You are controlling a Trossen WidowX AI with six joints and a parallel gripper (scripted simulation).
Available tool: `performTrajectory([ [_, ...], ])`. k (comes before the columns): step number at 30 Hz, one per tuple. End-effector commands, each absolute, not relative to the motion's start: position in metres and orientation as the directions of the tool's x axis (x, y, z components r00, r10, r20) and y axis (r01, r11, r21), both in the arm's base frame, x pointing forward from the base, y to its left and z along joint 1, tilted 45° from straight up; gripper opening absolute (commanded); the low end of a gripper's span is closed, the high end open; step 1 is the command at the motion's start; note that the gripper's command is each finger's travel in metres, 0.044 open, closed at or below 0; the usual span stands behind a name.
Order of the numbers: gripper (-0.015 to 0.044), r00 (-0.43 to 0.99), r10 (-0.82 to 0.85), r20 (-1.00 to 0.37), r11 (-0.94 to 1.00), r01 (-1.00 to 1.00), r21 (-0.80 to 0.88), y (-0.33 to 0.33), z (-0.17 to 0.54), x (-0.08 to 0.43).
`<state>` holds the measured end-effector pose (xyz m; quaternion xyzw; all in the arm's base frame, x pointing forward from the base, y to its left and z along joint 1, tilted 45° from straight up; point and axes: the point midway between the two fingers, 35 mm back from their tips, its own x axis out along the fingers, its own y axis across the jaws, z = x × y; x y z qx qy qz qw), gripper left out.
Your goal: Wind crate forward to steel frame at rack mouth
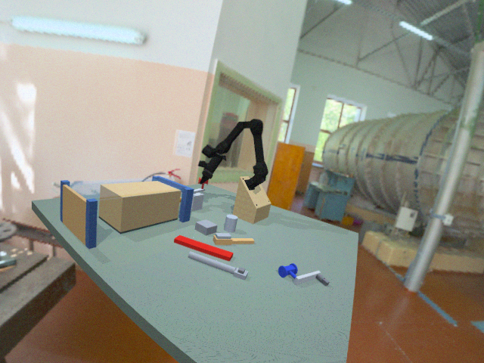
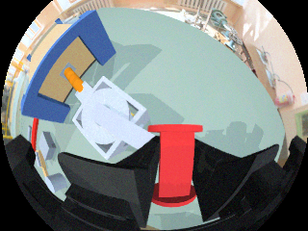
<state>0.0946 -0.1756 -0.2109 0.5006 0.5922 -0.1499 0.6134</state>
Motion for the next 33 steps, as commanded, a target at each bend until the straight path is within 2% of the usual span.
performTrajectory([
  [1,0.0,0.257,0.391,-0.884,0.469,0.771,0.432,-0.191,-0.225,0.103],
  [33,0.0,0.261,0.389,-0.884,0.47,0.769,0.434,-0.217,-0.249,0.136],
])
